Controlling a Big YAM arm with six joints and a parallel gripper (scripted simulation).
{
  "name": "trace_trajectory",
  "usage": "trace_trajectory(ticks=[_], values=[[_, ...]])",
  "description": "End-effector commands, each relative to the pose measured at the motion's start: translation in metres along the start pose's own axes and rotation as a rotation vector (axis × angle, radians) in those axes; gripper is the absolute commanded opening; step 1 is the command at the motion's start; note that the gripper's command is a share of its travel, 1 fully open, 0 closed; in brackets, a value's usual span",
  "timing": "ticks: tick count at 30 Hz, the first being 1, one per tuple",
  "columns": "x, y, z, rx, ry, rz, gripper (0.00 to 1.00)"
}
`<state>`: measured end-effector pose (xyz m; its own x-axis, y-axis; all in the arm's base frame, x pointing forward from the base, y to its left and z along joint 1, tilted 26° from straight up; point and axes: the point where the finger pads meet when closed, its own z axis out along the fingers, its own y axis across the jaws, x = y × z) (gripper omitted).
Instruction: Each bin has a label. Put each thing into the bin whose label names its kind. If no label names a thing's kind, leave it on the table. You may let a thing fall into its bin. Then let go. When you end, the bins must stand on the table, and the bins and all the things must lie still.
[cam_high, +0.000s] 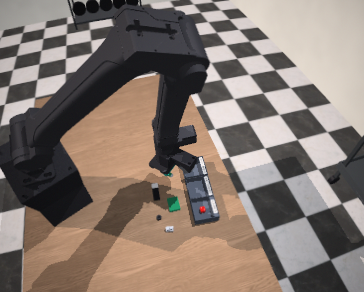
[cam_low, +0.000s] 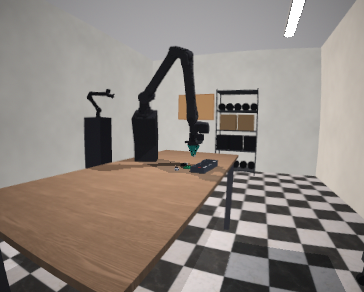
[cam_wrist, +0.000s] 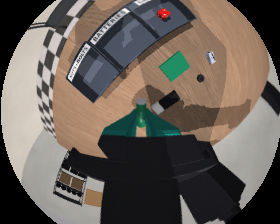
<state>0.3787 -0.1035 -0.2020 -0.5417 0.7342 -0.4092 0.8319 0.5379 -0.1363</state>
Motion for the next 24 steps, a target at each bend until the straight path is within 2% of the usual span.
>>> trace_trajectory(ticks=[1,2,3,8,12,15,16,20,24], values=[[0.002,0.000,0.004,0.000,-0.003,-0.002,0.08],[-0.007,-0.002,0.004,0.011,0.006,-0.004,0.08],[-0.024,0.006,-0.004,-0.010,-0.012,0.007,0.08],[-0.049,0.012,-0.005,-0.013,-0.015,0.009,0.08],[-0.074,0.017,-0.006,-0.014,-0.016,0.218,0.08],[-0.076,0.016,-0.002,-0.007,-0.009,0.248,0.08],[-0.072,0.013,0.006,0.012,0.004,0.317,0.08],[-0.107,0.023,-0.003,-0.011,-0.011,0.430,0.08],[-0.132,0.027,-0.007,-0.006,-0.004,0.524,0.08]])
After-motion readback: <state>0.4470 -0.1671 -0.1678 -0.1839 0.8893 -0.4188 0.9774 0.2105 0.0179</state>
